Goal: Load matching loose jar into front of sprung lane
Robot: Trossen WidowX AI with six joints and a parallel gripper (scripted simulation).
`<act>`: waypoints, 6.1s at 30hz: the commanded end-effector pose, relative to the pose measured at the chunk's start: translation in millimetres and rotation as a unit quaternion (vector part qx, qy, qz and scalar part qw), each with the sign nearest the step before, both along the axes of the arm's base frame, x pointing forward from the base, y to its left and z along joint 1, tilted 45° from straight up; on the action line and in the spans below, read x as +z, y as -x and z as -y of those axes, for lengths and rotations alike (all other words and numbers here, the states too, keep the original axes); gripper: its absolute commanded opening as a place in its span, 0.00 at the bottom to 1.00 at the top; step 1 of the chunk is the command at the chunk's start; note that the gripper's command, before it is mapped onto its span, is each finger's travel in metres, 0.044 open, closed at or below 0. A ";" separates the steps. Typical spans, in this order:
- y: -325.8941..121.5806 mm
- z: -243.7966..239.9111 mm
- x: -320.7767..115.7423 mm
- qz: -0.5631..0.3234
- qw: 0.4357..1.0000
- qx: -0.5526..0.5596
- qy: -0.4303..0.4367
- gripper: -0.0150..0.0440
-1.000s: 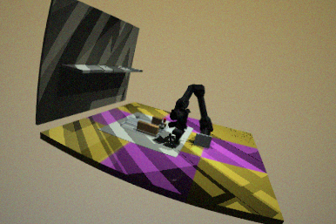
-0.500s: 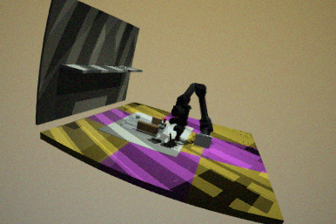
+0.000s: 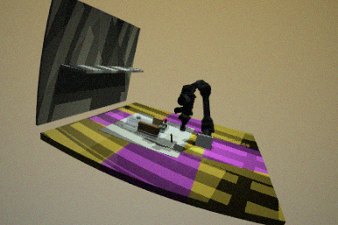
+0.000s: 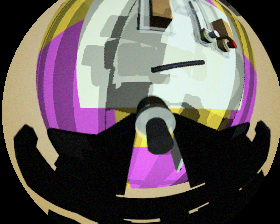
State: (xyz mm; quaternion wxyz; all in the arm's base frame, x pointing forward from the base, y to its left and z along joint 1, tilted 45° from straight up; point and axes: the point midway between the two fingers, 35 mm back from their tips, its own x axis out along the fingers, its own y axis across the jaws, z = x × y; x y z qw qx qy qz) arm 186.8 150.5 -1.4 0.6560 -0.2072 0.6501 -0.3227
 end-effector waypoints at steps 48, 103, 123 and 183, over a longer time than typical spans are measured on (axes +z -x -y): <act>-98.6 176.6 63.9 0.006 1.000 -0.009 0.006 0.25; -116.0 181.6 63.5 0.007 1.000 -0.009 0.006 0.25; -123.1 183.3 64.0 0.007 1.000 -0.009 0.006 0.25; -144.1 189.2 66.6 0.008 1.000 -0.009 0.007 0.25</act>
